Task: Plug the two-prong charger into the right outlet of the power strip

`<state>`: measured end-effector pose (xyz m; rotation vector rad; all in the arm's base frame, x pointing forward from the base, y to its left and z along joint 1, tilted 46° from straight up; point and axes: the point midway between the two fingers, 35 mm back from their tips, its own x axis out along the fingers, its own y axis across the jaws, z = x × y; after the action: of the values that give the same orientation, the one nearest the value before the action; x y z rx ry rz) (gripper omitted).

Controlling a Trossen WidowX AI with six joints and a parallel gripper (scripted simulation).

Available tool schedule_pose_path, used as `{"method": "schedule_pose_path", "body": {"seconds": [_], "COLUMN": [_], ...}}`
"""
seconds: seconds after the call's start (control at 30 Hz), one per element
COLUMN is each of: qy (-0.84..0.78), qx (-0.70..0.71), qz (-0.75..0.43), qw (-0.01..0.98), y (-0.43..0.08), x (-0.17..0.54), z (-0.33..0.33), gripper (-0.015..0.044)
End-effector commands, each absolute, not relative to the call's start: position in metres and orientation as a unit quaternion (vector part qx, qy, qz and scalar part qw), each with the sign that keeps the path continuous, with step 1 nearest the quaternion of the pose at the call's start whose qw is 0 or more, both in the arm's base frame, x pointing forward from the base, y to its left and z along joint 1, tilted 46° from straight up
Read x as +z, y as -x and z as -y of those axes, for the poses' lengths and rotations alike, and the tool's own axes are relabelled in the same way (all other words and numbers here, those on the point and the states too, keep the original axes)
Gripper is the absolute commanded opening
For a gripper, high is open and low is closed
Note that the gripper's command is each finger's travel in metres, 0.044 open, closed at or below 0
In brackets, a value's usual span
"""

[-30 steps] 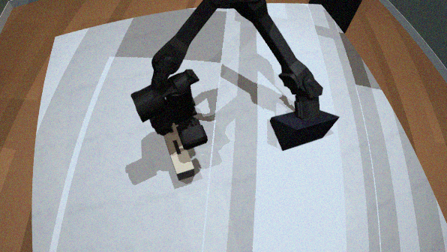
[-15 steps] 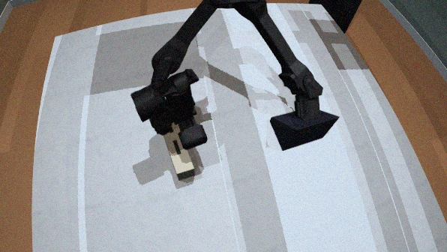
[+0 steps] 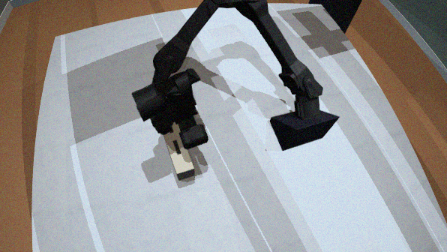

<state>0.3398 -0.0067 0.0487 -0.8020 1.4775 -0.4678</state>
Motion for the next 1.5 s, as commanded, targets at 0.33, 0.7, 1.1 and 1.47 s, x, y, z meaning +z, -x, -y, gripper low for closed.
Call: {"method": "schedule_pose_path", "body": {"seconds": [0.33, 0.7, 1.1, 1.47], "qy": [0.351, 0.351, 0.35, 0.351], "qx": [-0.205, -0.205, -0.205, -0.205], "qz": [-0.647, -0.645, -0.645, -0.645], "qw": [0.645, 0.647, 0.647, 0.647], "y": [-0.335, -0.332, -0.324, -0.312], "x": [0.049, 0.049, 0.049, 0.05], "z": [0.008, 0.009, 0.01, 0.013], "gripper": [0.044, 0.044, 0.044, 0.044]}}
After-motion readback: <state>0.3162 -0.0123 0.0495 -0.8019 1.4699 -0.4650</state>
